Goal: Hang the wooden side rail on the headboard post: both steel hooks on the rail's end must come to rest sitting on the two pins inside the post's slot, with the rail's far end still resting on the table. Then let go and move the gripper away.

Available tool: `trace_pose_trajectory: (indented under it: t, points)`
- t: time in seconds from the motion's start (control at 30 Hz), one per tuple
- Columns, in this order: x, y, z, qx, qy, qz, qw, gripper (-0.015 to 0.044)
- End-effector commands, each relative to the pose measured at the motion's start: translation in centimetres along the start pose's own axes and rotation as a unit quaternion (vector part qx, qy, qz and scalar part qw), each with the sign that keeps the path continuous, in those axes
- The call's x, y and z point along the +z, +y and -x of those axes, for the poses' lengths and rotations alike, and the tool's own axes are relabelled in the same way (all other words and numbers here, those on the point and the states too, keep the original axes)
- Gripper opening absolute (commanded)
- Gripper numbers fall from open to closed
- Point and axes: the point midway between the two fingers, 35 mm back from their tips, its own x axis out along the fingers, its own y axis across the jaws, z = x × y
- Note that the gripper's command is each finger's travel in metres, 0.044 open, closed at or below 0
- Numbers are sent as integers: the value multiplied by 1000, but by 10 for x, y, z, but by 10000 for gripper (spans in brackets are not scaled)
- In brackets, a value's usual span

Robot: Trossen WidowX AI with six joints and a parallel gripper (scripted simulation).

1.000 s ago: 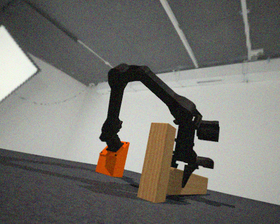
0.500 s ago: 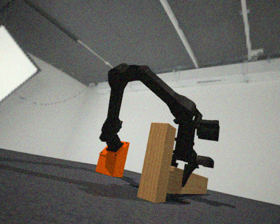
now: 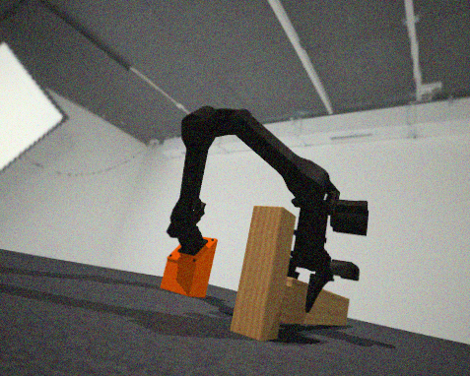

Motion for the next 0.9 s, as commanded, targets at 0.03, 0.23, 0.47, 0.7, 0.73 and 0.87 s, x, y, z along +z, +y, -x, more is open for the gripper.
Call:
trace_pose_trajectory:
  t: [0.03, 0.23, 0.47, 0.7, 0.73, 0.87]
  points:
    - [2, -2, 6, -6, -1, 4, 1000, 0]
    - [2, -2, 7, -6, -1, 4, 1000, 0]
    - [2, -2, 8, -6, -1, 4, 1000, 0]
    - [2, -2, 9, -6, -1, 4, 1000, 0]
    - [2, -2, 9, -6, -1, 4, 1000, 0]
    - [2, -2, 10, -6, -1, 4, 1000, 0]
